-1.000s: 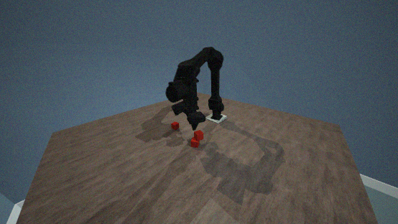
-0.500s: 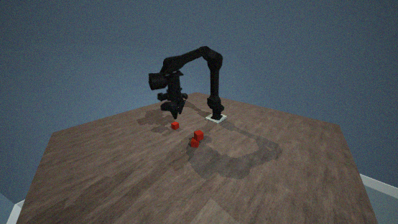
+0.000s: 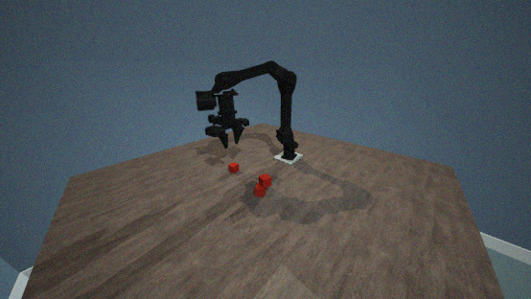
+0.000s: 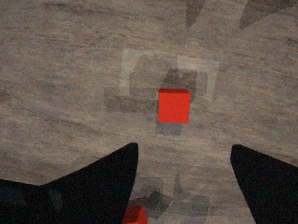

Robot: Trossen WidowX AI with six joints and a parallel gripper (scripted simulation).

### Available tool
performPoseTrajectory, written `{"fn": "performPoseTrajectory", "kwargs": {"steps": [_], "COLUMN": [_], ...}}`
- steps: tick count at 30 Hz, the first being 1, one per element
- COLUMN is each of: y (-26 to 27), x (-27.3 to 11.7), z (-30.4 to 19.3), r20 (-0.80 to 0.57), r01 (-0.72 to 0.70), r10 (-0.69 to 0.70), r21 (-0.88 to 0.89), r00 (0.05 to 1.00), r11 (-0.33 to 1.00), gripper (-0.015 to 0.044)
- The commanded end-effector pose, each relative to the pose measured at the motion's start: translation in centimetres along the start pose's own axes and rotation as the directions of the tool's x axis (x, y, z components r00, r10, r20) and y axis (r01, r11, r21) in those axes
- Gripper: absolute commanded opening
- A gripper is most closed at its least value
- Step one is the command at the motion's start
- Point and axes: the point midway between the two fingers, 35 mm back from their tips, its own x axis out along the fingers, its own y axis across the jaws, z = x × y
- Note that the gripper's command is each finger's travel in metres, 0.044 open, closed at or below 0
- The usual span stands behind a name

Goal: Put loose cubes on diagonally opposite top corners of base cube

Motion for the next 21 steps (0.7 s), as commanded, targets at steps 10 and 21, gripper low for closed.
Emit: {"fn": "performPoseTrajectory", "kwargs": {"steps": [10, 21], "y": [0.1, 0.1], "x": [5.9, 7.4], "z": [0.2, 0.2], "r20": [0.0, 0.0], "r01": [-0.01, -0.01], "r10": [0.01, 0.01], "r21": [0.019, 0.019], "r00": [1.0, 1.0], "r11": [1.0, 1.0], "gripper": [0.0265, 0.0265]}}
